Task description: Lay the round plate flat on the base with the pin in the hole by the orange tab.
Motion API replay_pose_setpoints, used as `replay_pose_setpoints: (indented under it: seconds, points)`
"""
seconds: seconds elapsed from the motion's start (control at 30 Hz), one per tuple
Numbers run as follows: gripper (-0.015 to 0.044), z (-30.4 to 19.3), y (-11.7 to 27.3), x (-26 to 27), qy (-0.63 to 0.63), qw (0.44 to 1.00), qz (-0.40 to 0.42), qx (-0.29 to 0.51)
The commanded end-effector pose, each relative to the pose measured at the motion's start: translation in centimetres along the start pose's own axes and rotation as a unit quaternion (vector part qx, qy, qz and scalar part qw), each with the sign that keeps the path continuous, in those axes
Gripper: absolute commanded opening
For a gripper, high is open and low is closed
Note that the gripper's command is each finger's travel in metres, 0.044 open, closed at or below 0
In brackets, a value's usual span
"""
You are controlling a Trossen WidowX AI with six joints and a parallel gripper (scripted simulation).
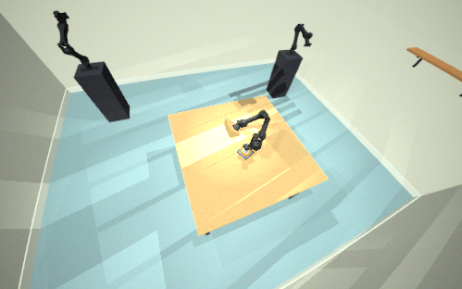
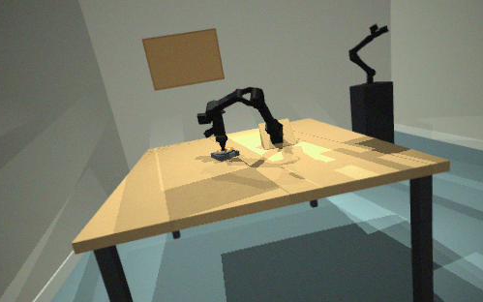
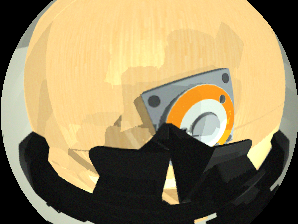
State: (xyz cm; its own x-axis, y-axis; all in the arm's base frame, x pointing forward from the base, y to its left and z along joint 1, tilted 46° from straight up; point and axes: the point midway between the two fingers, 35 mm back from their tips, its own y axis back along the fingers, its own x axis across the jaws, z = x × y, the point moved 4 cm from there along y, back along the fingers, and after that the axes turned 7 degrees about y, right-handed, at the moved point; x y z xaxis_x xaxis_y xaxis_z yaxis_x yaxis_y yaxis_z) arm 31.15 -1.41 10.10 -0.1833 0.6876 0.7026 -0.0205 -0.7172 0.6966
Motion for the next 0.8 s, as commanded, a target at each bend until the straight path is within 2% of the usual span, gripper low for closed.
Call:
replay_pose_setpoints:
  seconds: [0.0,0.37,0.77]
  points:
    - [0.0,-0.5,-0.1,0.1,0.001,1.0,0.0,0.003]
    - [0.0,-1.0,0.0,0.1,0.001,1.0,0.0,0.003]
    - [0.0,-0.8,4.5,0.2,0.0,1.0,0.0,0.003]
